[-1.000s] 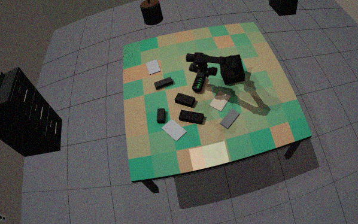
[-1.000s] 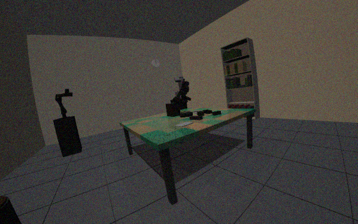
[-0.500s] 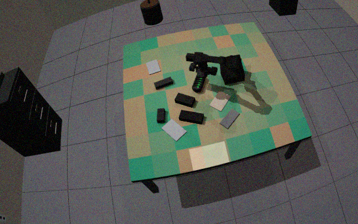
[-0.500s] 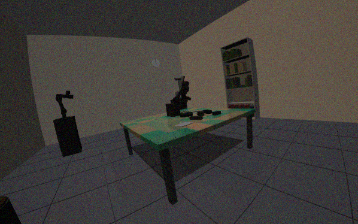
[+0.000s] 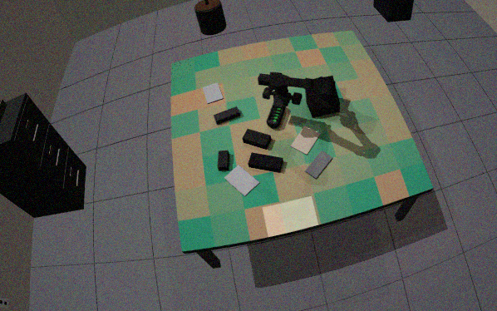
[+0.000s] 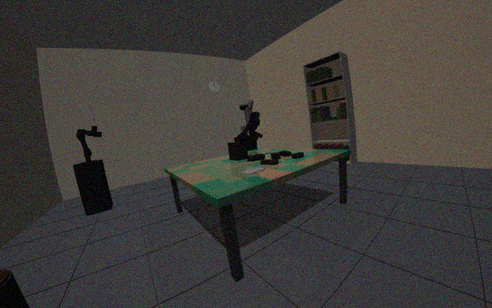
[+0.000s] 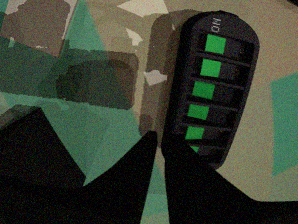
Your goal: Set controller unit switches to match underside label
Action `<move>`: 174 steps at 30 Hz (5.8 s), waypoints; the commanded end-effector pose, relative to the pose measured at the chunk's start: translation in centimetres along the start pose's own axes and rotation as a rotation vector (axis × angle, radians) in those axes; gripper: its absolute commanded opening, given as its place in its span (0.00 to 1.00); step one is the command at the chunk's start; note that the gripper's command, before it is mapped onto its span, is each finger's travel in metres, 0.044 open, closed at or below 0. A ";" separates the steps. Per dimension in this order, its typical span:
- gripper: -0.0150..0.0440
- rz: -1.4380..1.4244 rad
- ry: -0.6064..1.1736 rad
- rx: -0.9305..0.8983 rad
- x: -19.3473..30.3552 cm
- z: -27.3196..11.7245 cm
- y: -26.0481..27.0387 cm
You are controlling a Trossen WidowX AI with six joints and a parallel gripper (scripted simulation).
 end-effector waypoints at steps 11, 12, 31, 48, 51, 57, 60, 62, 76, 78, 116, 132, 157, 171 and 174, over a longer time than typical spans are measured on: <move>0.88 0.000 0.000 0.000 0.0 0.0 0.0; 0.92 0.000 0.000 0.000 0.0 0.0 0.0; 0.33 -0.002 -0.013 0.300 -5.1 5.4 4.0; 0.25 -0.002 -0.012 0.300 -5.1 6.1 3.9; 0.25 -0.002 -0.011 0.300 -5.1 6.6 3.9; 0.25 -0.002 -0.010 0.299 -5.1 7.5 3.8; 0.25 -0.002 -0.009 0.299 -5.1 8.0 3.8; 0.25 -0.002 -0.009 0.299 -5.1 8.3 3.8; 0.25 -0.002 -0.010 0.297 -5.1 10.5 4.0; 0.25 -0.002 -0.010 0.297 -5.1 10.7 4.0; 0.25 -0.002 -0.010 0.297 -5.1 10.7 2.6; 0.25 0.000 -0.007 0.294 -5.1 7.0 3.5; 0.25 0.009 0.113 0.035 -2.8 4.6 -4.5; 0.25 0.020 0.049 -0.211 2.7 4.9 -11.1; 0.25 0.021 0.015 -0.260 4.2 5.1 -12.2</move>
Point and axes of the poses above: the point midway between the two fingers, 35 mm back from their tips, its own z axis out along the fingers, its own y axis across the jaws, x = y × z, the point moved 8 cm from there along -z, back along the fingers, and after that the axes turned 1 degree about z, right-handed, at the moved point
